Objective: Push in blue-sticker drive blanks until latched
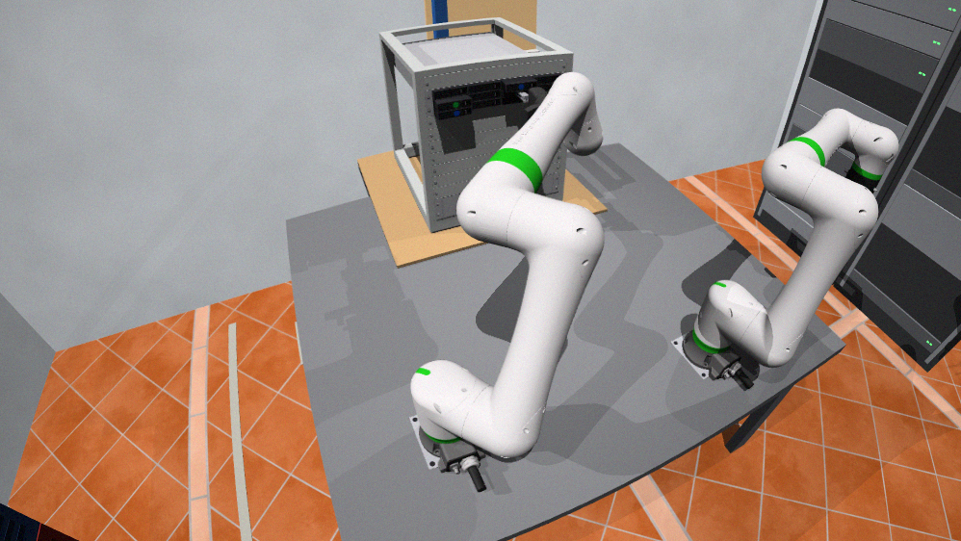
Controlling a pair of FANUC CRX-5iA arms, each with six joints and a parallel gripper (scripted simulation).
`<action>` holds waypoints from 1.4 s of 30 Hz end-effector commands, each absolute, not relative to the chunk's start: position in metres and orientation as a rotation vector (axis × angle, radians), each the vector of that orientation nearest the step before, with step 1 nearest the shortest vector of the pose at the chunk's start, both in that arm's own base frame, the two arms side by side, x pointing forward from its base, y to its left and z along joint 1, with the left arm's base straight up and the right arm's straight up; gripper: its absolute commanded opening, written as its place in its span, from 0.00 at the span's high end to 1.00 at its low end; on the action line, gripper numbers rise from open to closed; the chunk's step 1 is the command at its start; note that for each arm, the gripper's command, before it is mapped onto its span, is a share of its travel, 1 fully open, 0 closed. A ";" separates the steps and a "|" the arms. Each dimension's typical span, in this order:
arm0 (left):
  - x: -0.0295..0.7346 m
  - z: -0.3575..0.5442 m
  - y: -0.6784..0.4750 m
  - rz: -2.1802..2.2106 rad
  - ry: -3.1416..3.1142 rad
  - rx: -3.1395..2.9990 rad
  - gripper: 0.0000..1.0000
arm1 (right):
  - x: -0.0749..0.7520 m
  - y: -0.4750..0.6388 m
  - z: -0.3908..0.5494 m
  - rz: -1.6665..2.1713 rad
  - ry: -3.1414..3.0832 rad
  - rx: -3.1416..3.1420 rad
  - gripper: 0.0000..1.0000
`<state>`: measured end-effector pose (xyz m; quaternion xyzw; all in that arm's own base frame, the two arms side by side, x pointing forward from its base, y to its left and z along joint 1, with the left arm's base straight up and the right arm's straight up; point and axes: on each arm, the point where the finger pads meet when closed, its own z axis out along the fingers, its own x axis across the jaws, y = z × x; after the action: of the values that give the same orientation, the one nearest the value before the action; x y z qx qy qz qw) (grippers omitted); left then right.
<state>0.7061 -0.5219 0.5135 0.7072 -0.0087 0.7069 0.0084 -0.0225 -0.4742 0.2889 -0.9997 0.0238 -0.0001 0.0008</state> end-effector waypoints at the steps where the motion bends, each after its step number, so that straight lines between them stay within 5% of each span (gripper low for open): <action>1: 0.706 0.516 -0.521 2.210 -0.025 2.207 1.00 | -0.023 -0.474 0.290 0.000 0.075 -3.141 0.00; 42: 0.712 0.516 -0.522 2.210 -0.025 2.207 1.00 | -0.023 -0.474 0.290 0.000 0.075 -3.141 0.00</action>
<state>0.7123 -0.5220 0.5135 0.7072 -0.0087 0.7069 0.0083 -0.0225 -0.4742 0.2889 -0.9997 0.0238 -0.0001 0.0008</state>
